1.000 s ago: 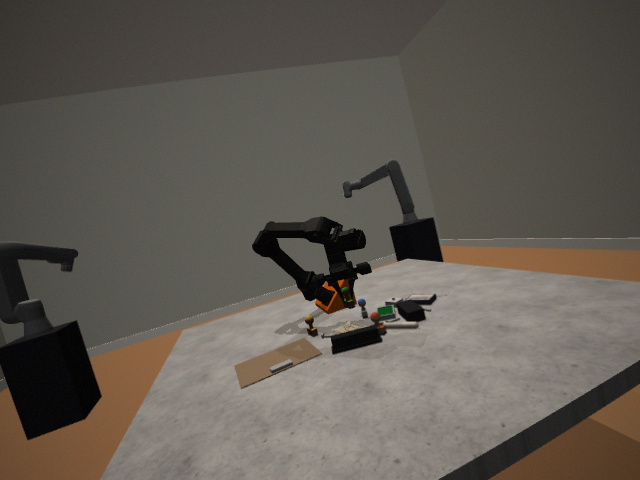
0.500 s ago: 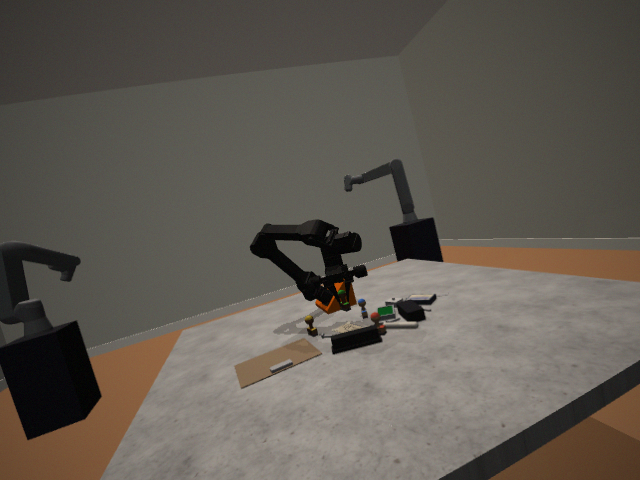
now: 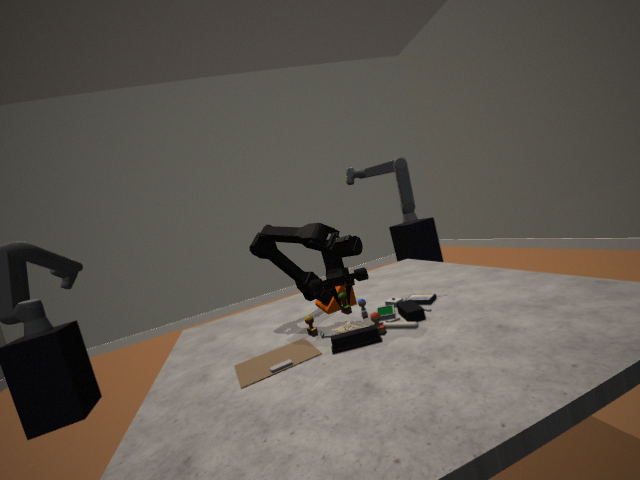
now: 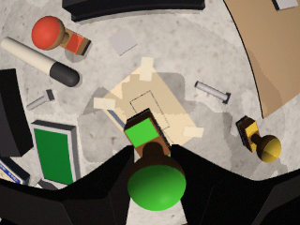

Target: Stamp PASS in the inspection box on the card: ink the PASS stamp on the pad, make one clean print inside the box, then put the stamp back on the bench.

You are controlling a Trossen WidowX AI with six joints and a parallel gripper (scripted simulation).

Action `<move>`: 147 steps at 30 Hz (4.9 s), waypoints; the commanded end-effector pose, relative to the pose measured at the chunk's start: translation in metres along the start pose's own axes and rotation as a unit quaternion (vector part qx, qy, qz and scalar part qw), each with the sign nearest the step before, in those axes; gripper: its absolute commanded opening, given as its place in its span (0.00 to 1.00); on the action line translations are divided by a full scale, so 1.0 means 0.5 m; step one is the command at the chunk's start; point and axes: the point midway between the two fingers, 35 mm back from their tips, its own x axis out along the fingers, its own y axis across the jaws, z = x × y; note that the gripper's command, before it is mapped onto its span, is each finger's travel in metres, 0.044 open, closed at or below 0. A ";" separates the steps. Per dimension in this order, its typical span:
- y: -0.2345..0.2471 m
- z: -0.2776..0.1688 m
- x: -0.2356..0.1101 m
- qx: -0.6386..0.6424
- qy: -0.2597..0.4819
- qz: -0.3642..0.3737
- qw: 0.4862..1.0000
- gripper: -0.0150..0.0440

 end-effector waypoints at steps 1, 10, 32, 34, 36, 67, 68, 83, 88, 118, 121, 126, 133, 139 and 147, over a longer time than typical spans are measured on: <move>0.000 0.002 0.006 -0.002 -0.003 0.000 1.000 0.25; 0.001 0.002 0.018 -0.002 -0.003 0.000 1.000 0.25; 0.000 0.003 0.047 -0.001 -0.003 -0.001 1.000 0.25; 0.000 0.003 0.050 -0.001 -0.004 -0.001 1.000 0.25; 0.000 0.003 0.052 -0.001 -0.004 -0.001 1.000 0.25; -0.003 0.002 0.093 0.000 -0.004 -0.002 1.000 0.25; -0.003 0.002 0.094 0.000 -0.004 -0.002 1.000 0.25; -0.004 0.001 0.105 0.001 -0.004 -0.003 1.000 0.25; -0.004 0.001 0.107 0.001 -0.004 -0.004 1.000 0.25; -0.004 0.001 0.115 0.001 -0.004 -0.004 1.000 0.25; -0.004 0.001 0.115 0.001 -0.004 -0.004 1.000 0.25; -0.004 0.001 0.115 0.001 -0.004 -0.004 1.000 0.25; -0.004 0.001 0.115 0.001 -0.004 -0.004 1.000 0.25; -0.004 0.001 0.111 0.001 -0.004 -0.004 1.000 0.25; -0.004 0.001 0.103 0.001 -0.004 -0.004 1.000 0.25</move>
